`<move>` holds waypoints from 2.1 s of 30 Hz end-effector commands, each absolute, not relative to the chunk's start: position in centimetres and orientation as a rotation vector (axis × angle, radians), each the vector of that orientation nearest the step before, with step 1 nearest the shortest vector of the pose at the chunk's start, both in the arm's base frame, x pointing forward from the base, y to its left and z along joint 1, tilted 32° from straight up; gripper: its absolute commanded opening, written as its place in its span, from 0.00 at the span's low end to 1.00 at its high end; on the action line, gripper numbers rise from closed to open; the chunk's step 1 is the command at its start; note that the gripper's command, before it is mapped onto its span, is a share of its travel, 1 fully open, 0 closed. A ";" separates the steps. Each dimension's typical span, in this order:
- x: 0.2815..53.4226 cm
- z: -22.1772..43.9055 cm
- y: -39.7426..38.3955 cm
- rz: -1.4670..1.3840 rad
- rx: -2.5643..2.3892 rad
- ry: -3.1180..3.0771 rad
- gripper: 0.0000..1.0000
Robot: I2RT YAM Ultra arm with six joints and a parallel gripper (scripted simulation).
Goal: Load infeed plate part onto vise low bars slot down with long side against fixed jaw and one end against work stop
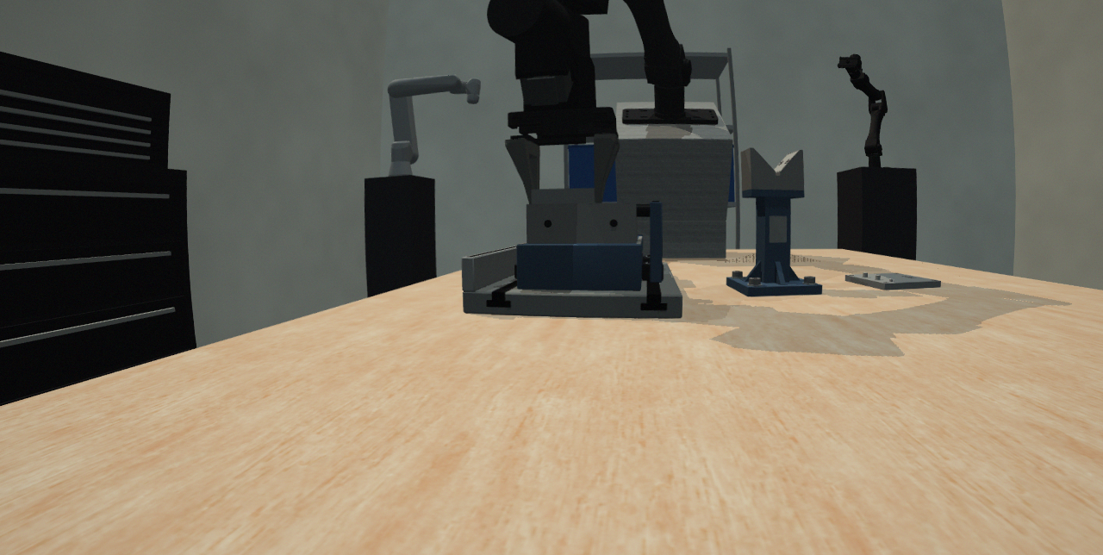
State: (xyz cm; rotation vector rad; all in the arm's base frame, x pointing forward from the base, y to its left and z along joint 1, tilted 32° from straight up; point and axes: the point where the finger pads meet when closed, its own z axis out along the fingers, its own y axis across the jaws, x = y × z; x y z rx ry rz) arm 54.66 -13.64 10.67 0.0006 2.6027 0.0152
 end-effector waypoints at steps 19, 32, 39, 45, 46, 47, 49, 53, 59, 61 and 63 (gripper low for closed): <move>55.7 13.4 -14.2 -0.016 -0.010 2.529 0.00; 55.7 13.4 -14.2 -0.016 -0.010 2.529 0.74; 55.6 13.3 -14.1 -0.014 -0.009 2.533 0.74; 55.6 13.3 -14.1 -0.014 -0.009 2.533 0.74; 55.6 13.3 -14.1 -0.014 -0.009 2.533 0.74; 55.6 13.3 -14.1 -0.014 -0.009 2.533 0.74; 55.6 13.3 -14.1 -0.014 -0.009 2.533 0.74; 55.6 13.3 -14.1 -0.014 -0.009 2.533 0.74; 55.6 13.3 -14.1 -0.014 -0.009 2.533 0.74; 55.6 13.3 -14.1 -0.014 -0.009 2.533 0.74; 55.6 13.5 -14.1 -0.015 -0.009 2.532 0.74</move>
